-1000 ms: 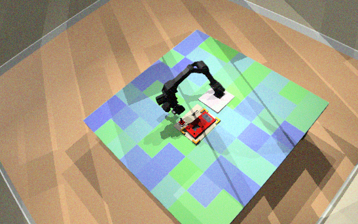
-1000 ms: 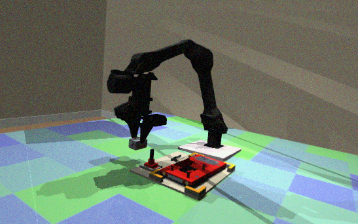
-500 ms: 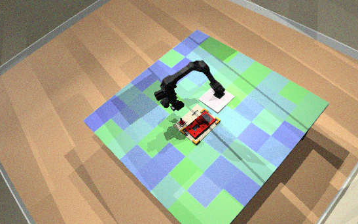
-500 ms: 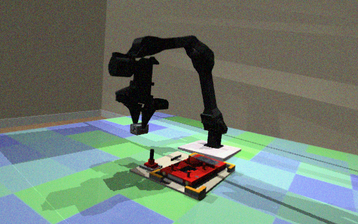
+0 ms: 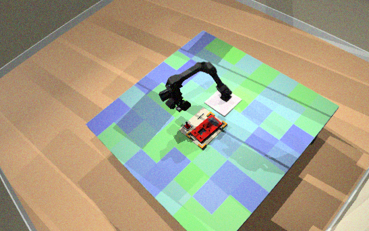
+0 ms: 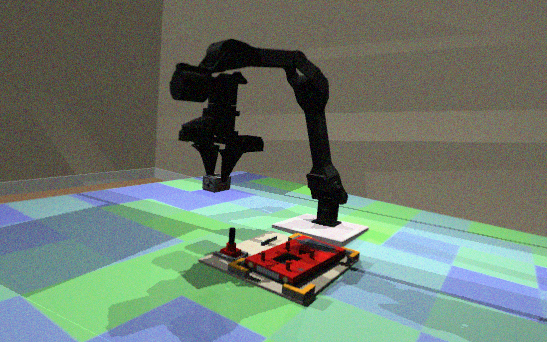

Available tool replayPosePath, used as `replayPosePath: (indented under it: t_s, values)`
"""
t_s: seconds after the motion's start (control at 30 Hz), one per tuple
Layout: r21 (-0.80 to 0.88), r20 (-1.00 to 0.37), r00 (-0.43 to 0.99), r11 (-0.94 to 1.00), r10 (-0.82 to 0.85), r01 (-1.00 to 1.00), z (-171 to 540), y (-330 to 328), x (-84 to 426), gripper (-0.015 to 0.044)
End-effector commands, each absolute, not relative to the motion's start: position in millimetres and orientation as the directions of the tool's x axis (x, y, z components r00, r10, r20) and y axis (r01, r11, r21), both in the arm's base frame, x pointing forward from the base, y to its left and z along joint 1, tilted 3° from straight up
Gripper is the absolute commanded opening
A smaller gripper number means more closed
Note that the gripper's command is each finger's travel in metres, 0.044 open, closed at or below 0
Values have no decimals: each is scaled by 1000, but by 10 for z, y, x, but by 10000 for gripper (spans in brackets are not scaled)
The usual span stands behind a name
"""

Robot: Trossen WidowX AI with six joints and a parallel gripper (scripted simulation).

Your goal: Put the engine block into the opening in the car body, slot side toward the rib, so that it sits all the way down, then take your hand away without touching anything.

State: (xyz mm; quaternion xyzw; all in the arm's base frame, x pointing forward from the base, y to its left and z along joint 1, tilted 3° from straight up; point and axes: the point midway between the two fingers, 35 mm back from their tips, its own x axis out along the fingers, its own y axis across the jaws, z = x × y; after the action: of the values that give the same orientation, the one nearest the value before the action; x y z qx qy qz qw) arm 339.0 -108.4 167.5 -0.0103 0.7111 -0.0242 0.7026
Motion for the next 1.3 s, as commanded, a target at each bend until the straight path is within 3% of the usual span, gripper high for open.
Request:
replayPosePath:
  t_s: [0.0,0.57,1.27]
  values:
    - [-50,-999,-14,995,-51,-88,1649,-1016,3409,0]
    - [-29,-999,-13,777,-48,-629,1486,-672,3500,0]
    - [5,-999,-12,158,-44,-987,1285,-233,3549,0]
